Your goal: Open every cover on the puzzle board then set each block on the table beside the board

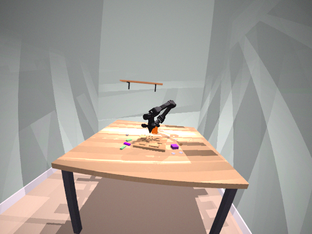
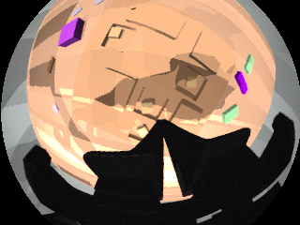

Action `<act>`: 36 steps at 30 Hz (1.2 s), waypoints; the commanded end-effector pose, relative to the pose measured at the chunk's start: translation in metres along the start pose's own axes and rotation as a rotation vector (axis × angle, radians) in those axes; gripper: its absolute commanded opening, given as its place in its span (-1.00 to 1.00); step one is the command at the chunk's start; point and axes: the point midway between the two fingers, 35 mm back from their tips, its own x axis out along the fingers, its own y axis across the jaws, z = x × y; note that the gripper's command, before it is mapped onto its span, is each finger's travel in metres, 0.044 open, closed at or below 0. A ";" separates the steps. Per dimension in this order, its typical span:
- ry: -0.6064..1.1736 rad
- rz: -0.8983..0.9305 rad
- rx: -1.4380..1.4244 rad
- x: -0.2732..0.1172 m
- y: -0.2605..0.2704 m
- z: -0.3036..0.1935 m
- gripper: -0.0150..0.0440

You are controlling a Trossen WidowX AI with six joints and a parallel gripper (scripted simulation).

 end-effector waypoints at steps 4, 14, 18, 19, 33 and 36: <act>0.004 0.001 -0.187 0.001 0.018 -0.036 -0.49; 0.003 0.006 -0.326 0.004 0.033 -0.058 -0.49; 0.002 0.006 -0.658 0.004 0.033 -0.057 -0.49; 0.002 0.006 -0.756 0.004 0.033 -0.056 -0.49; -0.003 0.007 -1.875 0.004 0.035 -0.054 -0.49; -0.003 0.007 -1.875 0.004 0.035 -0.054 -0.49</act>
